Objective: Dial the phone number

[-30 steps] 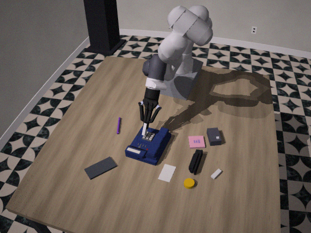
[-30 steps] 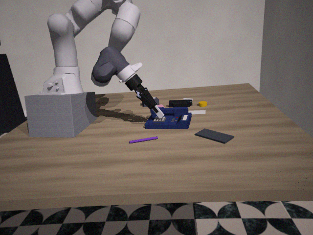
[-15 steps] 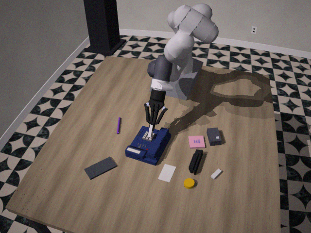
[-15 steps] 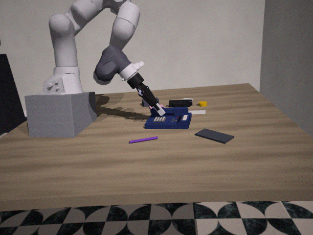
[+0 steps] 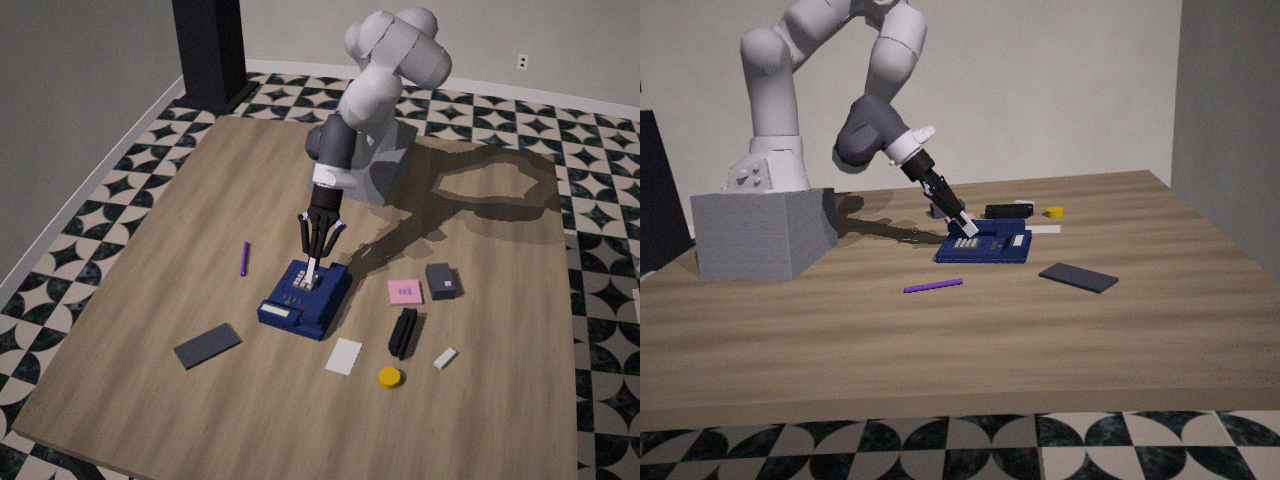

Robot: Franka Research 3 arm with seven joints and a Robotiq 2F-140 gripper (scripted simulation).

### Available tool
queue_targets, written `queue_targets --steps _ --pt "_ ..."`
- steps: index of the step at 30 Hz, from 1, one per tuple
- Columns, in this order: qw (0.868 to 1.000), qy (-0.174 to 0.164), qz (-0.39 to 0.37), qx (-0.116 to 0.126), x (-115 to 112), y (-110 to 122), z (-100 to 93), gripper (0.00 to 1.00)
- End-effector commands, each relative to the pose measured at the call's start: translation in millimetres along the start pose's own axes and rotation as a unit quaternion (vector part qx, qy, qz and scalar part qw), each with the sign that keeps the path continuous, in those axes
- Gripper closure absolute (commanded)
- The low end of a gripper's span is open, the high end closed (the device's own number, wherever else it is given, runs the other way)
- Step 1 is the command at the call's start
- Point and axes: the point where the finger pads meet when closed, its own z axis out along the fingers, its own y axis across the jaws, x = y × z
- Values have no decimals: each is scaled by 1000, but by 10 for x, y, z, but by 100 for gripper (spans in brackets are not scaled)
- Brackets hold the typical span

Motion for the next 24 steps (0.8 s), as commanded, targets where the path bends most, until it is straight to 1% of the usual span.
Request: queue_targets --steps 1,24 --pt "1000 0 3 -1 -23 4 29 100" --pt "1000 0 3 -1 -42 4 56 100"
